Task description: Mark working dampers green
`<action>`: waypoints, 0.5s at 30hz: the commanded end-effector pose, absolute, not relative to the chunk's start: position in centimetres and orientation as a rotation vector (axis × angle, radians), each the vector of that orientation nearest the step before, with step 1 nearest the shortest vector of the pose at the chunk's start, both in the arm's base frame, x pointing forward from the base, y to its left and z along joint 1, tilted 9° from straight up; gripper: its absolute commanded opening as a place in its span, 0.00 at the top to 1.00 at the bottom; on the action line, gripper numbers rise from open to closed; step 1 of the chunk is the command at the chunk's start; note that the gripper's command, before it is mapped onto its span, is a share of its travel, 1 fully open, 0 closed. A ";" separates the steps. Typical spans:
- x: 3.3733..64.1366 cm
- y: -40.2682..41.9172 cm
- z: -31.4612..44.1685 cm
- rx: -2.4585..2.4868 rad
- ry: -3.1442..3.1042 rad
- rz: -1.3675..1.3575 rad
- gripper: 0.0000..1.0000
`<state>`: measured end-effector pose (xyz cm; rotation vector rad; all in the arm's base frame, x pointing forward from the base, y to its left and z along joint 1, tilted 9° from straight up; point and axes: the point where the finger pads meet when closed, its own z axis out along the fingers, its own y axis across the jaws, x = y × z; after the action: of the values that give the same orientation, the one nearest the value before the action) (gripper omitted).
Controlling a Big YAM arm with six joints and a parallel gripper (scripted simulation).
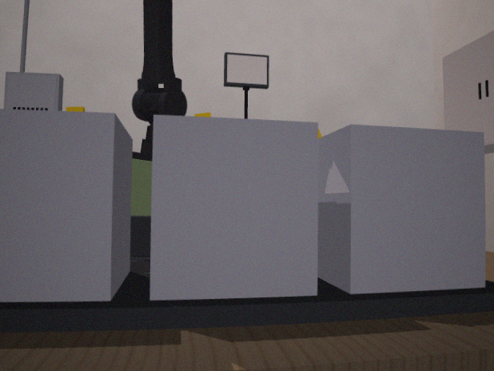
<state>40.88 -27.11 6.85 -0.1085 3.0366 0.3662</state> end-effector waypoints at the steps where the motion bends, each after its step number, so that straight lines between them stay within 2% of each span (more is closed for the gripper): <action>1: 41.5 -26.9 7.7 -0.136 3.010 0.326 0.64; 15: 41.4 -26.5 4.5 -0.108 3.037 0.365 0.64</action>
<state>41.10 -26.73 5.55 -0.1186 3.0350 0.3630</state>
